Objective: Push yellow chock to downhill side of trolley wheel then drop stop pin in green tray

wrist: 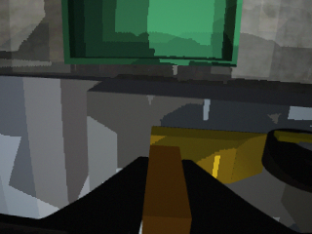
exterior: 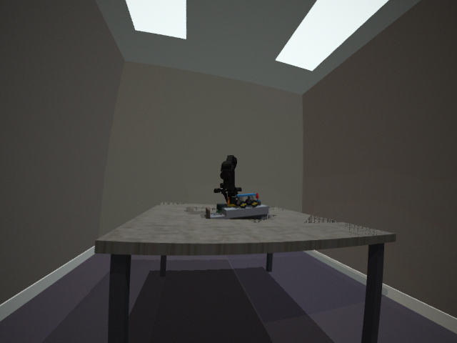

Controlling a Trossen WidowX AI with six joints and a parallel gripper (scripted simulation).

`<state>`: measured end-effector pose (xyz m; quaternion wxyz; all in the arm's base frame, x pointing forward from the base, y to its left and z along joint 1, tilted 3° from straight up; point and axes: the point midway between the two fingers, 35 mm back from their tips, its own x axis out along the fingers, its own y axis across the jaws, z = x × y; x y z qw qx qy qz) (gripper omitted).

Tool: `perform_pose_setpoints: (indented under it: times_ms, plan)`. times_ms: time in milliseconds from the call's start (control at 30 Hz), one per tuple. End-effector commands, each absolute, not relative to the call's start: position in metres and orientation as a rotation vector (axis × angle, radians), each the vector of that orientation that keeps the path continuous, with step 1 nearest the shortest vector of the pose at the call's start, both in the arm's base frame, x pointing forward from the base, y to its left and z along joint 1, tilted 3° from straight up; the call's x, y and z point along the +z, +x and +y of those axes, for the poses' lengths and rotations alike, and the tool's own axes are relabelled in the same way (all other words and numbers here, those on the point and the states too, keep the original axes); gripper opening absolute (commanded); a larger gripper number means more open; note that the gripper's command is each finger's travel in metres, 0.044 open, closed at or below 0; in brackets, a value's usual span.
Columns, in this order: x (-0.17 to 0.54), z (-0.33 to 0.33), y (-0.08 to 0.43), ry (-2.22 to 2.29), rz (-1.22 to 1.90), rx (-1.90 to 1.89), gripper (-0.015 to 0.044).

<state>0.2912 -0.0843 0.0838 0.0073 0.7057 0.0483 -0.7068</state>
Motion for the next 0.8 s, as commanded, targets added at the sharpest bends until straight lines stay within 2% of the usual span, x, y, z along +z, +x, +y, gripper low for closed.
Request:
perform_pose_setpoints:
  times_ms: [0, 200, 433, 767]
  plan:
    - [0.084, -0.085, 0.291, 2.206, 0.152, -2.21, 0.0]
    - [0.084, -0.085, 0.291, 2.206, 0.152, -2.21, 0.0]
    - [0.084, -0.085, 0.291, 2.206, 0.152, -2.21, 0.0184]
    - [0.108, -0.086, 0.289, 2.211, 0.157, -2.214, 0.019]
